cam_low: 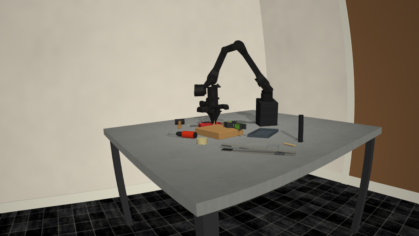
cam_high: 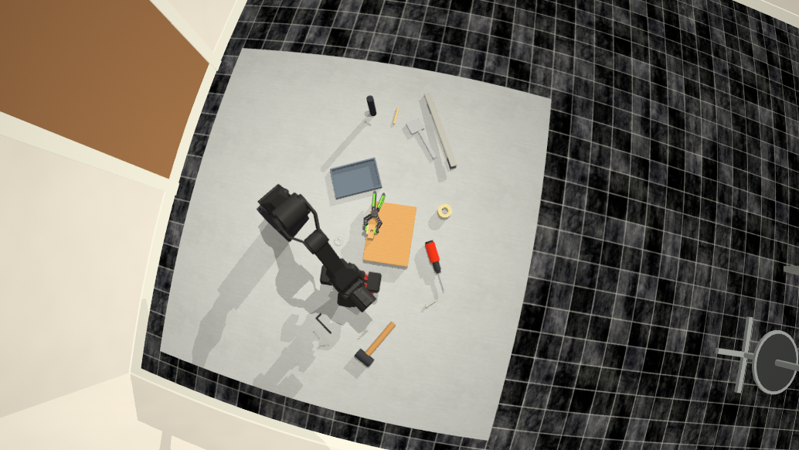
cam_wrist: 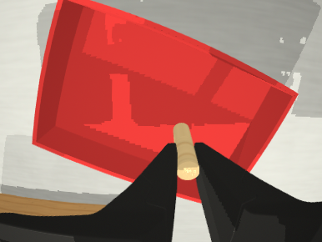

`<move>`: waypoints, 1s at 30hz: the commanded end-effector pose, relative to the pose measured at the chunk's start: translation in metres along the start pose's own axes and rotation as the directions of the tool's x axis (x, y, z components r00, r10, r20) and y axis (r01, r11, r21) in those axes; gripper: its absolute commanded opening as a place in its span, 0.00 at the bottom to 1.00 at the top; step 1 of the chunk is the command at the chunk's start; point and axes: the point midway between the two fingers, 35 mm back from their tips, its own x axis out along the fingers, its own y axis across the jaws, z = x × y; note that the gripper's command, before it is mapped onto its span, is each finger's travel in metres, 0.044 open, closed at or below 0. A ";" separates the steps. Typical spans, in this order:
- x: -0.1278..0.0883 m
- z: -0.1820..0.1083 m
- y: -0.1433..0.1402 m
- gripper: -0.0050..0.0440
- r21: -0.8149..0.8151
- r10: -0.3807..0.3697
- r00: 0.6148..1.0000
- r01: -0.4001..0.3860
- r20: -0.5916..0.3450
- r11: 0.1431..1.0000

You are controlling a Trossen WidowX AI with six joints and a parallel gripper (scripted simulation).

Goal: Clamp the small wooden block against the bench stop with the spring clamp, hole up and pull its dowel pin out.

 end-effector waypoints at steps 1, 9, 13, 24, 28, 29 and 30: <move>0.002 -0.001 -0.001 0.10 0.005 -0.001 1.000 0.001 -0.004 1.000; 0.003 -0.001 -0.001 0.10 0.005 -0.001 1.000 0.001 -0.004 1.000; 0.000 0.000 0.000 0.16 0.000 0.000 1.000 0.000 0.000 1.000; 0.000 0.000 0.000 0.35 0.000 0.000 1.000 0.000 0.000 1.000; 0.000 0.000 0.000 0.35 0.000 0.000 1.000 0.000 0.000 1.000; 0.000 0.000 0.000 0.35 0.000 0.000 1.000 0.000 0.000 1.000; 0.000 0.000 0.000 0.35 0.000 0.000 1.000 0.000 0.000 1.000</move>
